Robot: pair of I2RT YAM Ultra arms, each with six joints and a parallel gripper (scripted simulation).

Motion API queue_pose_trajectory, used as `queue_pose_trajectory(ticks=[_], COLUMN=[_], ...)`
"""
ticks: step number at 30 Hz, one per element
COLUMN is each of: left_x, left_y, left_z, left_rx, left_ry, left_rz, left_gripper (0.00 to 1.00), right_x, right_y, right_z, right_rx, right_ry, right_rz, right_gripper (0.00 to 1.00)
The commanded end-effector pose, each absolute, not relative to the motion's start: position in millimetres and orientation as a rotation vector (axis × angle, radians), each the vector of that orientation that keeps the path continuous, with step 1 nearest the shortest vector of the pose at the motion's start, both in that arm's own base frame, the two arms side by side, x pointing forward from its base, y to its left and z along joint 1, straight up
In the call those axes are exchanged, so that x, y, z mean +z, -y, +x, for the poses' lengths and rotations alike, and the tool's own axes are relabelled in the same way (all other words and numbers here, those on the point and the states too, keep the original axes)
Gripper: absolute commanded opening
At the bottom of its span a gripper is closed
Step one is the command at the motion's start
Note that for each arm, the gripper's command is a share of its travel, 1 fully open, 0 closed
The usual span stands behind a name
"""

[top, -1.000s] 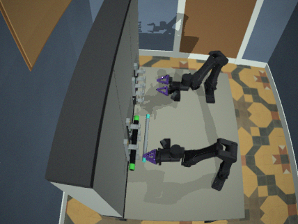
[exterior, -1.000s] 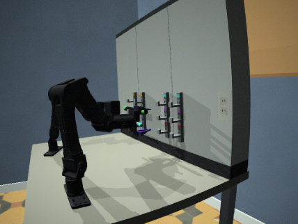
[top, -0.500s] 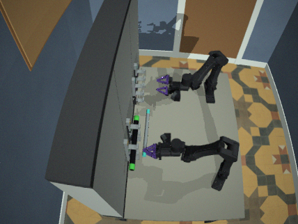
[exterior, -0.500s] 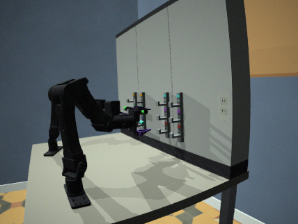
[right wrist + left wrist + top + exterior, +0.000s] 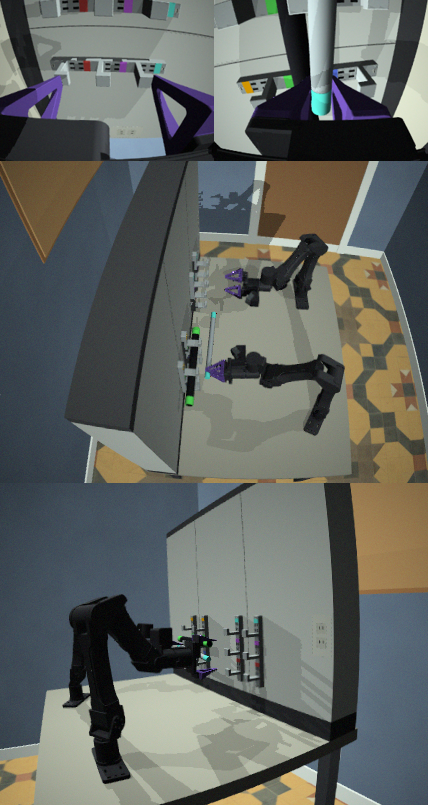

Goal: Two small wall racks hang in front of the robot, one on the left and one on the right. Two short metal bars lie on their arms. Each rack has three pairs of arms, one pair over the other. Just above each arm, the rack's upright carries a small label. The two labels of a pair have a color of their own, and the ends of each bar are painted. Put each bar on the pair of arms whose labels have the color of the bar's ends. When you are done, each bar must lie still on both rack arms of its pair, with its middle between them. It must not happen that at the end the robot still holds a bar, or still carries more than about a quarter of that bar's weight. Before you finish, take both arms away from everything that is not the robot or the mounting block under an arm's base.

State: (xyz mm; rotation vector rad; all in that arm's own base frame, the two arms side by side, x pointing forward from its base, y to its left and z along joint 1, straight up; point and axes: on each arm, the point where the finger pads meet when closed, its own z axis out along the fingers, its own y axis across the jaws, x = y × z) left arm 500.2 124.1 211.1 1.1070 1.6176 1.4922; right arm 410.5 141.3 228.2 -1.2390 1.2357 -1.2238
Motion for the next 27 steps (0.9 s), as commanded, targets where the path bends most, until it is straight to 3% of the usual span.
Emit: queue_pose_trajectory(ticks=[1,27], left_x=[266,275], left_y=[-121,-80], left_z=[507,528], left_rx=[1.535,1.535], left_ry=[-1.536,-1.536], left_rz=[0.959,0.959], left_gripper=[0.00,0.00], right_x=[238,238], right_y=[-144,-144], right_z=[409,409], right_rx=[-1.219,-1.219], right_ry=[-1.219,-1.219], right_rz=[-1.203,-1.203], right_gripper=[1.00,1.00])
